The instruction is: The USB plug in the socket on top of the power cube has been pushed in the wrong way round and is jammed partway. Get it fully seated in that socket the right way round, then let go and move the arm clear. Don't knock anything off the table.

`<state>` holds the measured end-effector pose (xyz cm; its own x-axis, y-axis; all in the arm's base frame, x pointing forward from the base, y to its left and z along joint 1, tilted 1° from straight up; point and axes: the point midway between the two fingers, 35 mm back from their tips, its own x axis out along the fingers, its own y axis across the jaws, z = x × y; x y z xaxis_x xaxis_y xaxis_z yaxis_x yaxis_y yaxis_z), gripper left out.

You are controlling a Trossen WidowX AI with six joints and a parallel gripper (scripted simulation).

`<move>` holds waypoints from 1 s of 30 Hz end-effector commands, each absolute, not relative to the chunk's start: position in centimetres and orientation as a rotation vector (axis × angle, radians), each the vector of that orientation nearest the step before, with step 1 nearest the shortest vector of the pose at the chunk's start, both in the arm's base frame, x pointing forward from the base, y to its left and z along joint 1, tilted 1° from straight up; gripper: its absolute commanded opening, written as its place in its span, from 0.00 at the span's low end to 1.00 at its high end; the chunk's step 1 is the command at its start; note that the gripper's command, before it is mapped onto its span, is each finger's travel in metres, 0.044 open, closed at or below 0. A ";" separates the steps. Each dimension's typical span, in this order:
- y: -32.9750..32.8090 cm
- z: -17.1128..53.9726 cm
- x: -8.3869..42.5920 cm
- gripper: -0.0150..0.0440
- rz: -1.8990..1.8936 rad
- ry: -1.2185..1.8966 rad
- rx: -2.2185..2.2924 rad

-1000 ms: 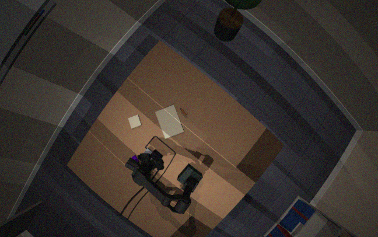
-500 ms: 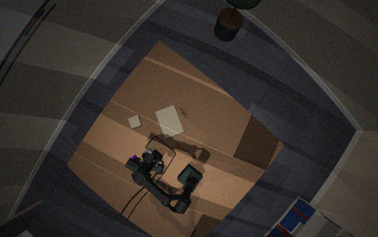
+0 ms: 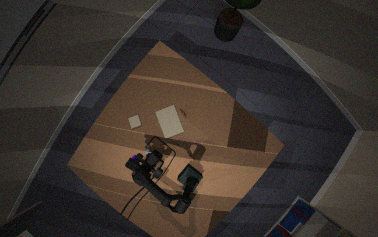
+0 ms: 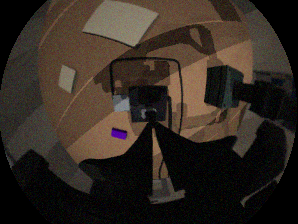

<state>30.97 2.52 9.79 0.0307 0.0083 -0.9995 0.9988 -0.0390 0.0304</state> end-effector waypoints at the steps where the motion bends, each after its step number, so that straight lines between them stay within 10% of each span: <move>1: 2.5 9.8 31.0 0.25 -1.259 1.142 1.308; 30: 2.7 9.6 31.0 0.25 -1.247 1.155 1.315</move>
